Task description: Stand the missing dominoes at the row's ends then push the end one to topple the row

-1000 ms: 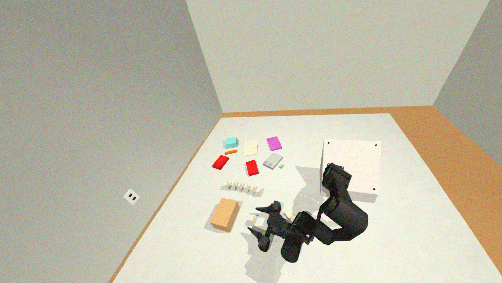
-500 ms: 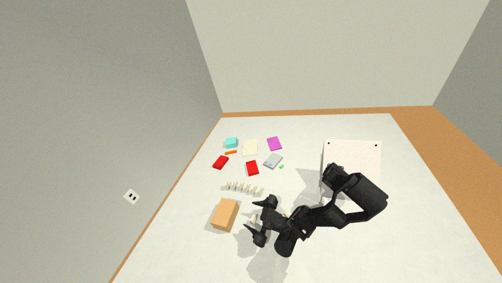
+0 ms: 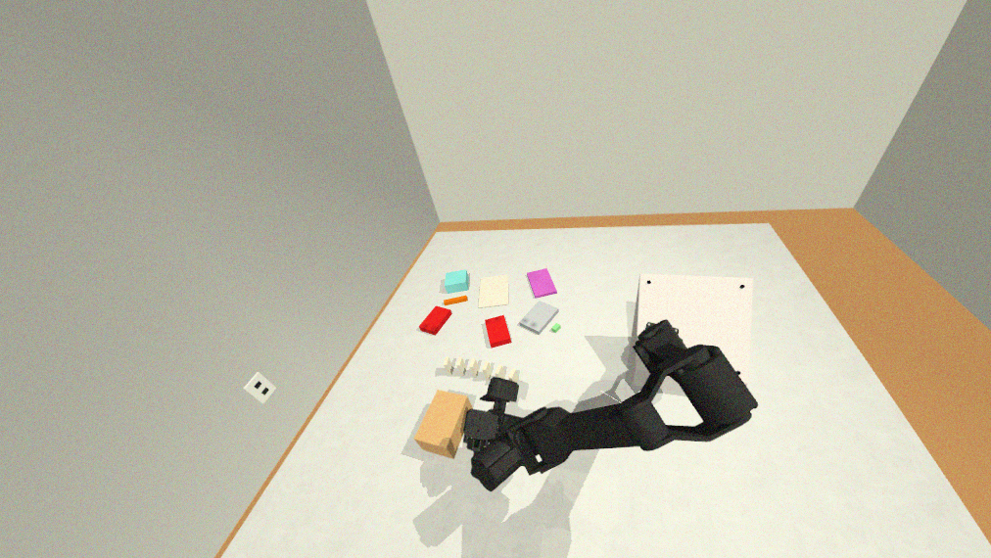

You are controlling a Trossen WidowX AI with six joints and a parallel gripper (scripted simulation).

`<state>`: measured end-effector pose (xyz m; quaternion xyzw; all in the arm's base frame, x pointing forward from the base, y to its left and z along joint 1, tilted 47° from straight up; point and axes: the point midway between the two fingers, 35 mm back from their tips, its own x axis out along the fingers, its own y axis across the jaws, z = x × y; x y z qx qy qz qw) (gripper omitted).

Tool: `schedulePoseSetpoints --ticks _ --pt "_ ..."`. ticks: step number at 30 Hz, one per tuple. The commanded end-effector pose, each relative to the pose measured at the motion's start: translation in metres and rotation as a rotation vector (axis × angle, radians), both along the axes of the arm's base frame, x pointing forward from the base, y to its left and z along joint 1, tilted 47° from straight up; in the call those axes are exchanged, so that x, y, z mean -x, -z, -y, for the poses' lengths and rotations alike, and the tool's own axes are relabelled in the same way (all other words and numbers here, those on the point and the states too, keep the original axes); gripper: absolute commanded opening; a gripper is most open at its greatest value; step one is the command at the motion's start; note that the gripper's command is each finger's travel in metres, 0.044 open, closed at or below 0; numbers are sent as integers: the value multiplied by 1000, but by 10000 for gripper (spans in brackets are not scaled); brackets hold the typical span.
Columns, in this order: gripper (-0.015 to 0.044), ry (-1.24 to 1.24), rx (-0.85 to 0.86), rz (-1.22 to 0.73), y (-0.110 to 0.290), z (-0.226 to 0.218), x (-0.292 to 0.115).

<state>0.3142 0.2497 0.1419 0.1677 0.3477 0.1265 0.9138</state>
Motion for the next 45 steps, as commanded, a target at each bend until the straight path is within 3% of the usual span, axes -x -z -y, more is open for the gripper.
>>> schedulePoseSetpoints --ticks 1,10,29,37,45 --pt "440 -321 -74 -522 -21 30 6" --pt "440 -421 -322 -823 -47 56 22" --pt "440 -422 -329 -828 -47 56 22" --pt "440 -424 -332 -828 -5 11 28" --pt "440 -424 -332 -828 -1 7 29"
